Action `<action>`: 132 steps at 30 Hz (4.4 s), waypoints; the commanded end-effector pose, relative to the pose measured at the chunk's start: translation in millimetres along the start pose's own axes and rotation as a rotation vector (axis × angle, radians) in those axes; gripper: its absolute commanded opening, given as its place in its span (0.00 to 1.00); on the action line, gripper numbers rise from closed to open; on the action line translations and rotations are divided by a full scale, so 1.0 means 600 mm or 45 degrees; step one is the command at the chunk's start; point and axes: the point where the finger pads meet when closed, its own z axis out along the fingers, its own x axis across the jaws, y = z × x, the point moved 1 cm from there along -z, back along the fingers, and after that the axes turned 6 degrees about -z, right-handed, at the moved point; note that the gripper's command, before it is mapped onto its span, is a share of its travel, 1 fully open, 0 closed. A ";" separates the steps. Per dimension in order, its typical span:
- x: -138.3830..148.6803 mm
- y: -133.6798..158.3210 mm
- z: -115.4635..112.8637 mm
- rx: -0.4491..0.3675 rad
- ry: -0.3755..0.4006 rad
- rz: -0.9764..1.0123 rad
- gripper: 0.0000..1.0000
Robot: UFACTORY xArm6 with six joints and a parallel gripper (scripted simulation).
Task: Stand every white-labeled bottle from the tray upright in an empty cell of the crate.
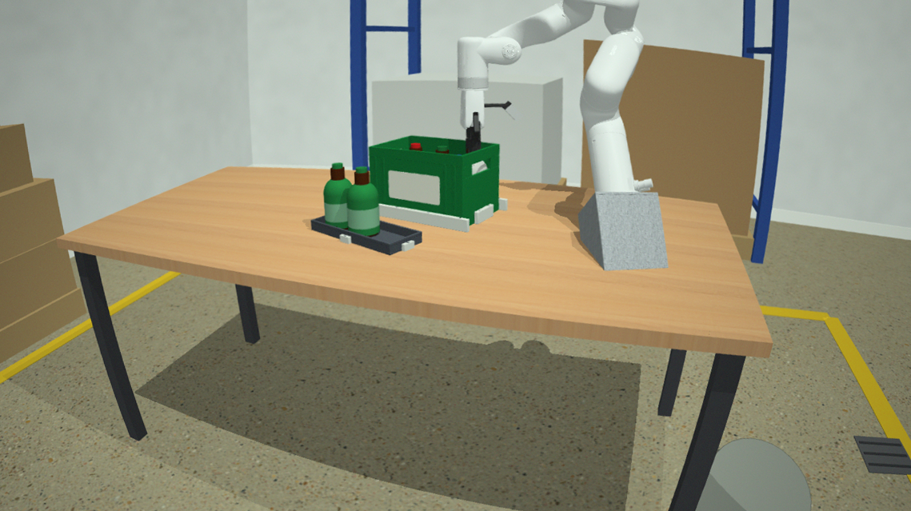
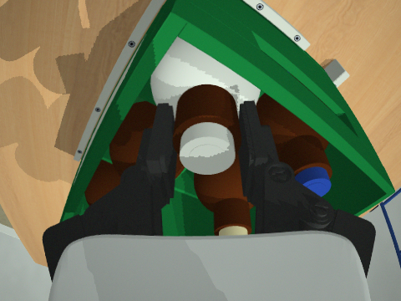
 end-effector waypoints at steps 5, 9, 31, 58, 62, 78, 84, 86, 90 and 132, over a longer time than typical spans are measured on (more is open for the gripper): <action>-0.001 0.002 0.005 -0.004 -0.001 0.002 0.00; -0.001 0.002 0.006 -0.004 -0.001 0.002 0.00; -0.001 0.002 0.015 -0.004 -0.001 0.002 0.00; -0.001 0.002 0.016 -0.004 -0.001 0.002 0.65; -0.001 0.002 0.016 -0.004 -0.001 0.002 0.65; -0.001 0.002 0.016 -0.004 -0.001 0.002 0.65; -0.001 0.002 0.016 -0.004 -0.001 0.002 0.65; -0.001 0.002 0.016 -0.004 -0.001 0.002 0.65; -0.001 0.002 0.016 -0.004 -0.001 0.002 0.65; -0.001 0.001 -0.066 -0.004 -0.001 0.002 0.65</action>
